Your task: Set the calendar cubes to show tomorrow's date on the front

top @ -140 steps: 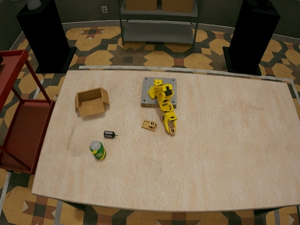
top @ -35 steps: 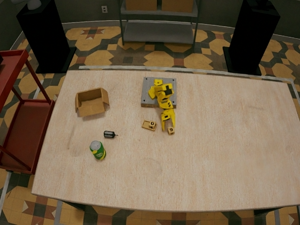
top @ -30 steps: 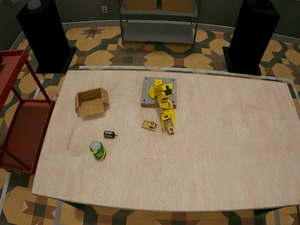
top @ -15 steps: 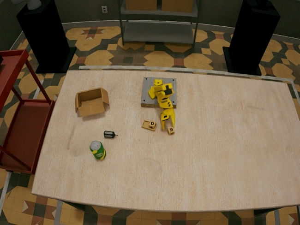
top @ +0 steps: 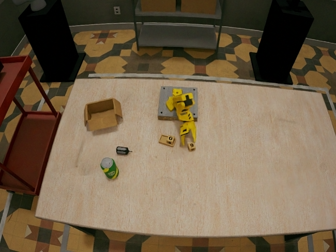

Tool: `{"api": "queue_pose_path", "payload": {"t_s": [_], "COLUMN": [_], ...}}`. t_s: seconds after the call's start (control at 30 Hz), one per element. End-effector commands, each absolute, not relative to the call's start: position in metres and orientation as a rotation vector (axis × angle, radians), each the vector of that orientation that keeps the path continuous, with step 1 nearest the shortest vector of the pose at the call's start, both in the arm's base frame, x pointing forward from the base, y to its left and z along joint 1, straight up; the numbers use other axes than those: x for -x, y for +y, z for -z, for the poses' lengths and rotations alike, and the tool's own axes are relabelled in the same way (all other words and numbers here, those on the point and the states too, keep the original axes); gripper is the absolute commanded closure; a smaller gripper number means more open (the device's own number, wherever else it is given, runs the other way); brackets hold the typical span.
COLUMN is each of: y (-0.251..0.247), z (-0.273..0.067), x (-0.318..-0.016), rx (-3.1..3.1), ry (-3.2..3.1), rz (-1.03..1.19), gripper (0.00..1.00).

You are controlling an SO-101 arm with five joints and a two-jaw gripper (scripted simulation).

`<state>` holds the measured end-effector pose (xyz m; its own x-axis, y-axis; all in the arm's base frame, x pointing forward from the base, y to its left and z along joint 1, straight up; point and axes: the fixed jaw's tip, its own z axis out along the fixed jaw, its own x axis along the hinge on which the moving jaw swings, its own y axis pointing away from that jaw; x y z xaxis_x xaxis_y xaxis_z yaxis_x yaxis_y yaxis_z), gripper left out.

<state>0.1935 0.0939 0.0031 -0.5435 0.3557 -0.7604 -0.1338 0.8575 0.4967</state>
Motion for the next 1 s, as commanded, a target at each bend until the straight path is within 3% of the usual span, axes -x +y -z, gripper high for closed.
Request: {"api": "queue_pose_path", "payload": {"t_s": [0.0, 0.57, 0.97], "y": [0.096, 0.097, 0.107], "z": [-0.033, -0.036, -0.078], "x": [-0.196, -0.198, -0.218], "rx": [-0.294, -0.313, -0.511], "ry": [1.940, 1.928, 1.751], "rz": [-0.822, -0.838, -1.061], "gripper": [0.65, 0.65, 0.65]}}
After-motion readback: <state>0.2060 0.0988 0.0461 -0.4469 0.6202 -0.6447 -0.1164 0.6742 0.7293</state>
